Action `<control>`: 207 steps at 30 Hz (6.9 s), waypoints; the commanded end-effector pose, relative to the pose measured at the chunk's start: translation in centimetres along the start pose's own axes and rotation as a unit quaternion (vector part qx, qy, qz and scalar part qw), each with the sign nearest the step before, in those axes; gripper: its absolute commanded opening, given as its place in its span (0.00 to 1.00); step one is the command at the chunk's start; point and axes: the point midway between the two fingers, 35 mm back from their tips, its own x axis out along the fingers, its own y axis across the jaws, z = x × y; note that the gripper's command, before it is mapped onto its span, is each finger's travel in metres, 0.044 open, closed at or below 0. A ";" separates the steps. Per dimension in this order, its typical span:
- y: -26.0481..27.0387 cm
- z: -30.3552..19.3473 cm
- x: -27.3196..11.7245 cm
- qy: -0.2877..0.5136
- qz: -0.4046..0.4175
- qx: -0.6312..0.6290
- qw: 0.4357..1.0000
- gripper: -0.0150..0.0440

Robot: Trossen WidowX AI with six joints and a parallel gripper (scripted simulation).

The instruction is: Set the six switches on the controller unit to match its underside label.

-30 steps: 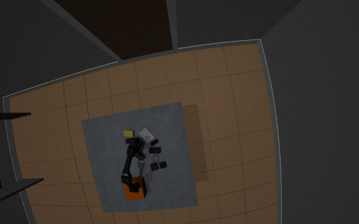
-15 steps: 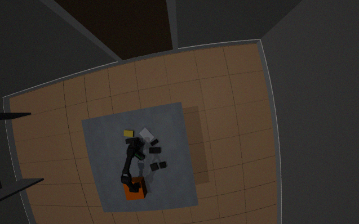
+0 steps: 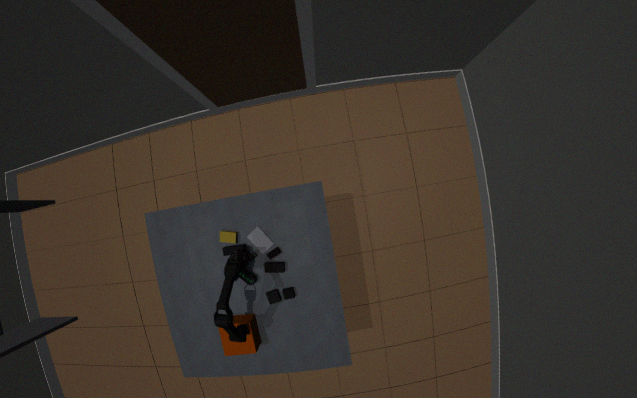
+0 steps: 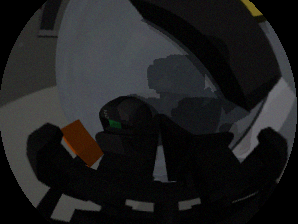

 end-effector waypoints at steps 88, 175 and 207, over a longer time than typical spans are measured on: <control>3.8 0.2 0.7 -0.007 -0.007 0.000 1.000 0.25; 11.6 -11.5 2.2 0.003 -0.277 -0.161 0.947 0.25; 10.8 -11.4 3.5 0.003 -0.278 -0.162 0.947 0.25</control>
